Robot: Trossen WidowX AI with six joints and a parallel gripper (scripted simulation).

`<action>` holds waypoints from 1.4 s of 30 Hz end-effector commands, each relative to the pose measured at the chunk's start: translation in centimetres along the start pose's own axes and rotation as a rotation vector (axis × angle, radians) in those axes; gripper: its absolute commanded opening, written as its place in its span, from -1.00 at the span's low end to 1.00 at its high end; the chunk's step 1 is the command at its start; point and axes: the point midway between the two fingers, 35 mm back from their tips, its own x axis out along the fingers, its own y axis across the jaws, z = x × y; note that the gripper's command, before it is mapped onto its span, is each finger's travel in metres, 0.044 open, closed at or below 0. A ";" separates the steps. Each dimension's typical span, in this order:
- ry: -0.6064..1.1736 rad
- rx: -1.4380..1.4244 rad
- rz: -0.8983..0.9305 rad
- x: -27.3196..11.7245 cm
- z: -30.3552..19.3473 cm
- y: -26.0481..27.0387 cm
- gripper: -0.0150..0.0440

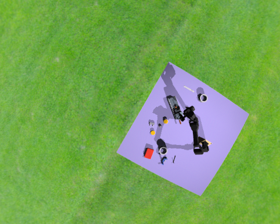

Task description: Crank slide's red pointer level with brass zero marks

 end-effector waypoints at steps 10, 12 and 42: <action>0.026 0.007 0.012 3.1 -2.8 0.3 1.00; 0.026 0.007 0.012 3.1 -2.8 0.3 1.00; 0.026 0.007 0.012 3.1 -2.8 0.3 -0.49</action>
